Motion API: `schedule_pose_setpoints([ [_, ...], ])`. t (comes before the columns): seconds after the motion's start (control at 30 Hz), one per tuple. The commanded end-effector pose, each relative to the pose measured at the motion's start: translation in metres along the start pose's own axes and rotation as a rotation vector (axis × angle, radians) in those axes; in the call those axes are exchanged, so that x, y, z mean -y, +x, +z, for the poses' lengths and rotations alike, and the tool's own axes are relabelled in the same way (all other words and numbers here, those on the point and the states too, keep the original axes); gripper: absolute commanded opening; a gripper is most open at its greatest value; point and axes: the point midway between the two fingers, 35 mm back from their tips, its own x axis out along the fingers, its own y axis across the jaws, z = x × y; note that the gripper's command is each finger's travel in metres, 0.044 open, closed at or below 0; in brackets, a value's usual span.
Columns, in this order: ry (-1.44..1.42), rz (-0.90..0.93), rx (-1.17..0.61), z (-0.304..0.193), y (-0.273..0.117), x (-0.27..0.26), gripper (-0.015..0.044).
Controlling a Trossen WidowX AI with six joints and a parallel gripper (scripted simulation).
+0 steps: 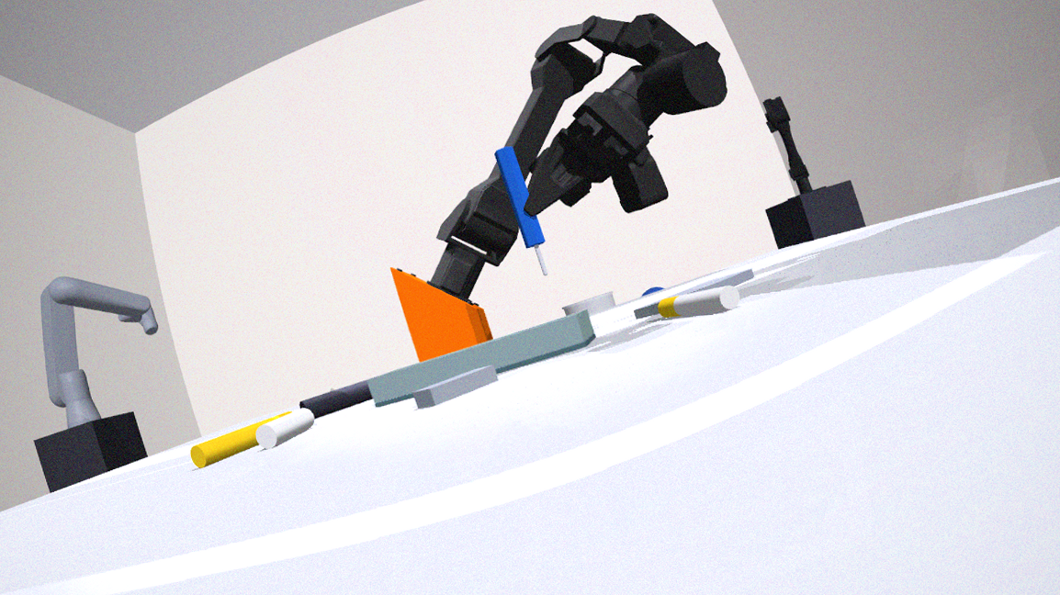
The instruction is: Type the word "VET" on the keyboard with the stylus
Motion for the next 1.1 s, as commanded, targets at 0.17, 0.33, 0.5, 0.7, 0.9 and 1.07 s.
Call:
schedule_pose_setpoints([
  [0.17, -0.014, -0.016, -0.007, 0.000, -0.002, 0.000, 0.0000],
  [0.33, -0.014, -0.016, -0.007, 0.005, 0.001, 0.000, 0.0000],
  [0.5, -0.014, -0.016, -0.007, 0.014, 0.006, 0.000, 0.0000],
  [0.7, -0.014, -0.016, -0.006, 0.030, 0.015, -0.001, 0.0000],
  [0.9, -0.014, -0.016, -0.006, 0.031, 0.018, 0.000, 0.0079],
  [1.07, -0.014, -0.016, -0.006, 0.032, 0.018, 0.000, 0.0081],
])
